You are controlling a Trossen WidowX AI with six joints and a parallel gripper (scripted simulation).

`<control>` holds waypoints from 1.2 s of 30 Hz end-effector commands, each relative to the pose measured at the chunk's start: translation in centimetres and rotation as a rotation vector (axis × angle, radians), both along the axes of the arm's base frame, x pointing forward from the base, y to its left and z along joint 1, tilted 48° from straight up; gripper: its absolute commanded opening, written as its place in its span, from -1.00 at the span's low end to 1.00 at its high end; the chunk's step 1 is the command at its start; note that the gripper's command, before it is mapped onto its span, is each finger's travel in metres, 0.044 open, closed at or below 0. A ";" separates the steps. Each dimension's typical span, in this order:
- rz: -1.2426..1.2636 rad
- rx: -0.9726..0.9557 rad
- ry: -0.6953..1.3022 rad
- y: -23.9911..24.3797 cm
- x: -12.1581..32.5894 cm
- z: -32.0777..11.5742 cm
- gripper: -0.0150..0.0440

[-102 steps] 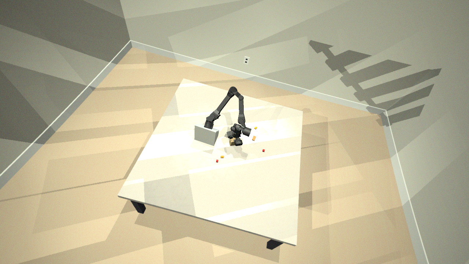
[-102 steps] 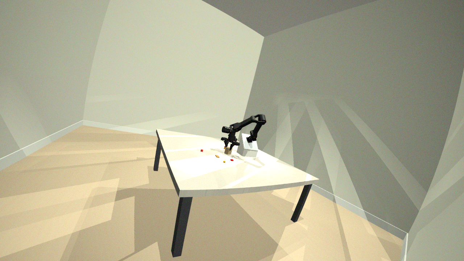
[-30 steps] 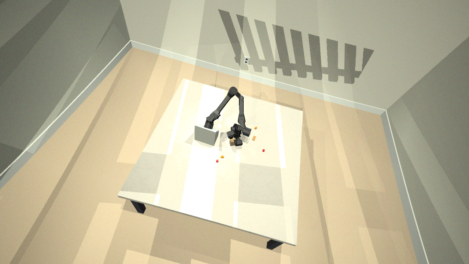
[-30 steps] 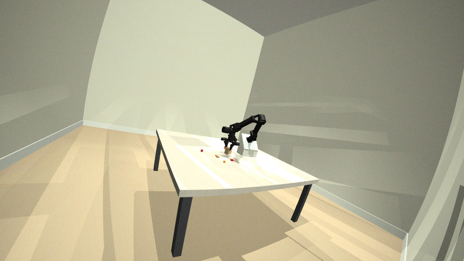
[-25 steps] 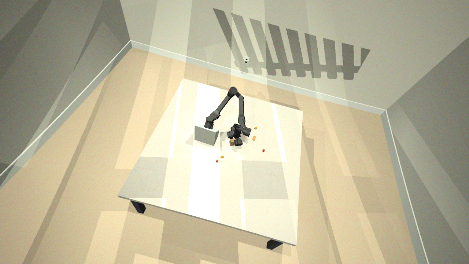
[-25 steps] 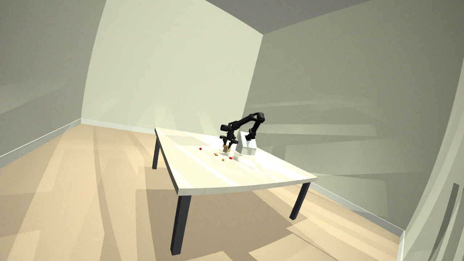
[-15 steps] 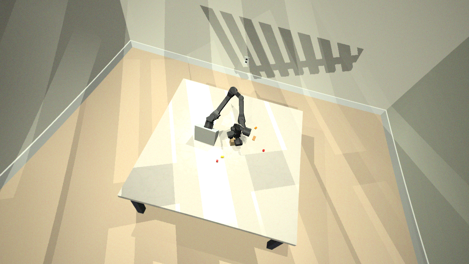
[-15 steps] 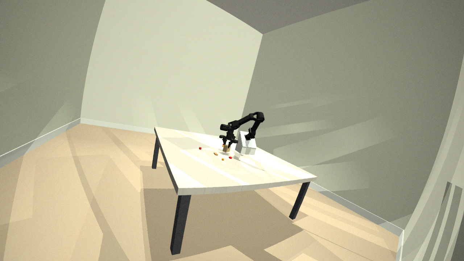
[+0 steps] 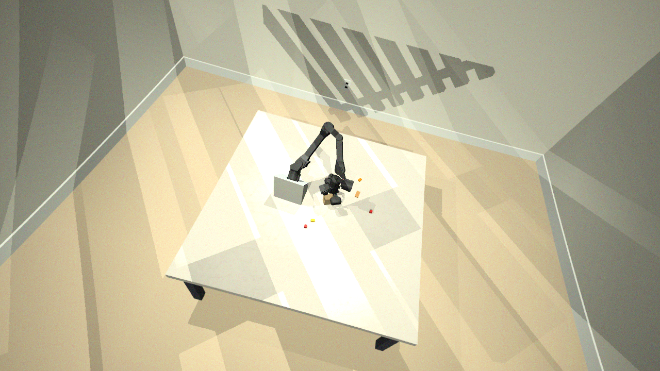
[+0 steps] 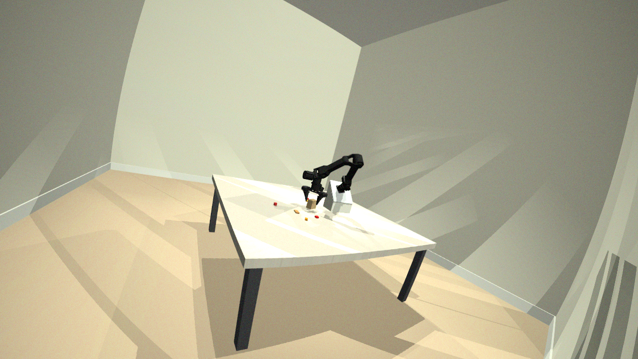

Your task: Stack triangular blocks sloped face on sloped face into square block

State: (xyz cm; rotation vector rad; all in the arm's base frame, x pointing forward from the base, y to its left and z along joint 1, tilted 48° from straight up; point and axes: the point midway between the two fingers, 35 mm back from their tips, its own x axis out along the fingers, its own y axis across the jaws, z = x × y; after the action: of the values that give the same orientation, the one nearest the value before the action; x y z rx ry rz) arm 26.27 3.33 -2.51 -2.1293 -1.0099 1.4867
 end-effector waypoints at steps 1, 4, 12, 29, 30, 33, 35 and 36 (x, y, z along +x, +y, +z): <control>0.000 -0.002 0.000 -0.2 0.0 0.1 1.00; -0.003 -0.013 0.002 -2.6 -0.1 1.8 1.00; 0.000 -0.004 0.001 -8.0 -2.1 7.3 1.00; -0.008 0.003 0.009 -7.6 -2.0 6.7 1.00; -0.008 0.003 0.009 -7.6 -2.0 6.7 1.00; -0.008 0.003 0.009 -7.6 -2.0 6.7 1.00; -0.008 0.003 0.009 -7.6 -2.0 6.7 1.00; -0.008 0.003 0.009 -7.6 -2.0 6.7 1.00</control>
State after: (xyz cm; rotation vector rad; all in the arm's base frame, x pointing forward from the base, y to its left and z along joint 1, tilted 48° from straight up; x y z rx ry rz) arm 24.32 -4.30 4.26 -2.1242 -1.0046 1.4877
